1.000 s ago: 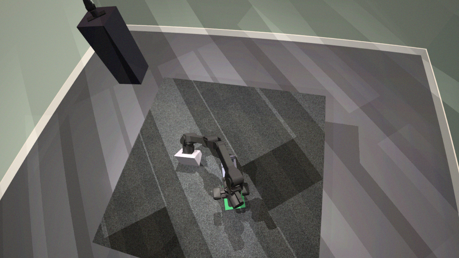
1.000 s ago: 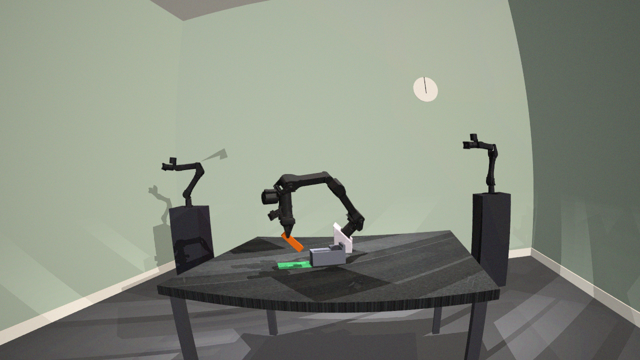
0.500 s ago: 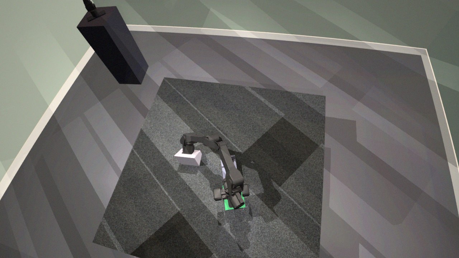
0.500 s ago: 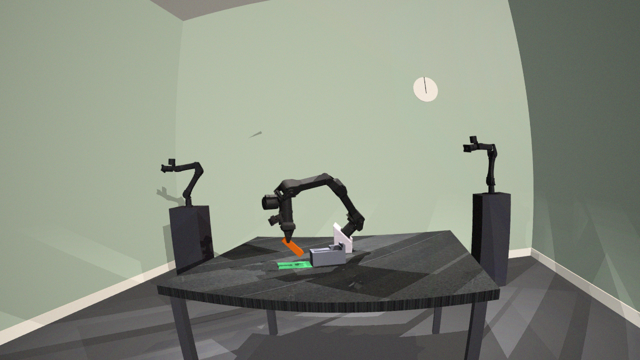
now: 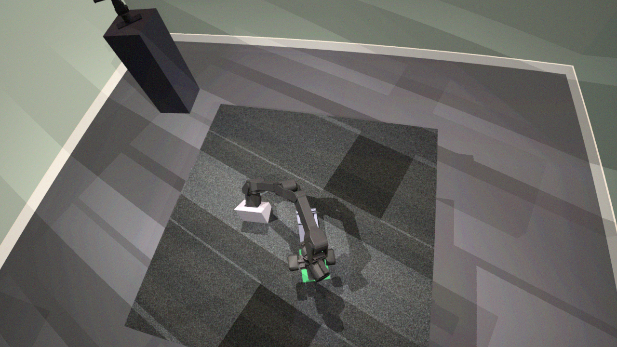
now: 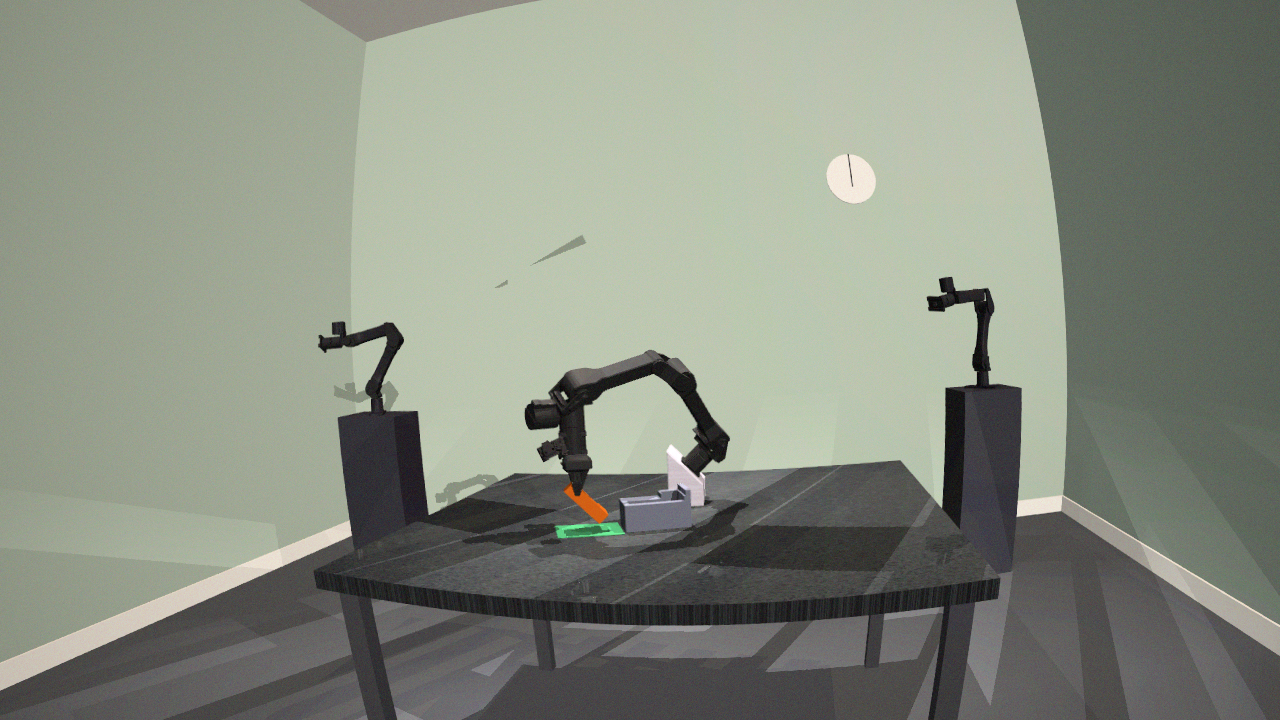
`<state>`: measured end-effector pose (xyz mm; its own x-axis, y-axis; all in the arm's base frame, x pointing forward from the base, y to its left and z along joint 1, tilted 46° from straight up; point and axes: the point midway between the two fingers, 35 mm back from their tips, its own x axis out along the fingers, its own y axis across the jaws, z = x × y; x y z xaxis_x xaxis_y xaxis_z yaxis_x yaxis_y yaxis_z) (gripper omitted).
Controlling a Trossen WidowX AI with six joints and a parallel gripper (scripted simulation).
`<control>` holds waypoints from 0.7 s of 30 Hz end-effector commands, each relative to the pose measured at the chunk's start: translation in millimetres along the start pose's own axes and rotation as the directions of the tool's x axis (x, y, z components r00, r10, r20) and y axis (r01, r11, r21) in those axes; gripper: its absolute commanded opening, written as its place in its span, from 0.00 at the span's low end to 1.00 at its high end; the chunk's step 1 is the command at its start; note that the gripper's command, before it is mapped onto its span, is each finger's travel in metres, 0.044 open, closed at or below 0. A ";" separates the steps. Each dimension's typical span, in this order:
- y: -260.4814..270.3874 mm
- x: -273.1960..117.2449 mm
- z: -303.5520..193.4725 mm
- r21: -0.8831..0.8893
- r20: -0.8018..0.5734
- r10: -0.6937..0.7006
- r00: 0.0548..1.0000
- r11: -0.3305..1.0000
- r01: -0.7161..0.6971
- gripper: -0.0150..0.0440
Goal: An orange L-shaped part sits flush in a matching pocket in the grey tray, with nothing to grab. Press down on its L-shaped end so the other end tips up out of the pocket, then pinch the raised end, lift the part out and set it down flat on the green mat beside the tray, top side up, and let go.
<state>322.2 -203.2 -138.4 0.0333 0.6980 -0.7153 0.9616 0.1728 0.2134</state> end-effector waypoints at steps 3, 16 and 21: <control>1.0 9.7 -0.4 0.003 0.000 0.006 1.000 1.000 -0.006 0.25; 0.0 14.5 -0.7 0.000 -0.001 0.000 1.000 1.000 0.000 0.39; 0.0 14.5 -0.7 0.000 -0.001 0.000 1.000 1.000 0.000 0.61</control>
<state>322.4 -192.5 -148.4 0.0327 0.6990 -0.7144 0.9616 0.1729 0.2132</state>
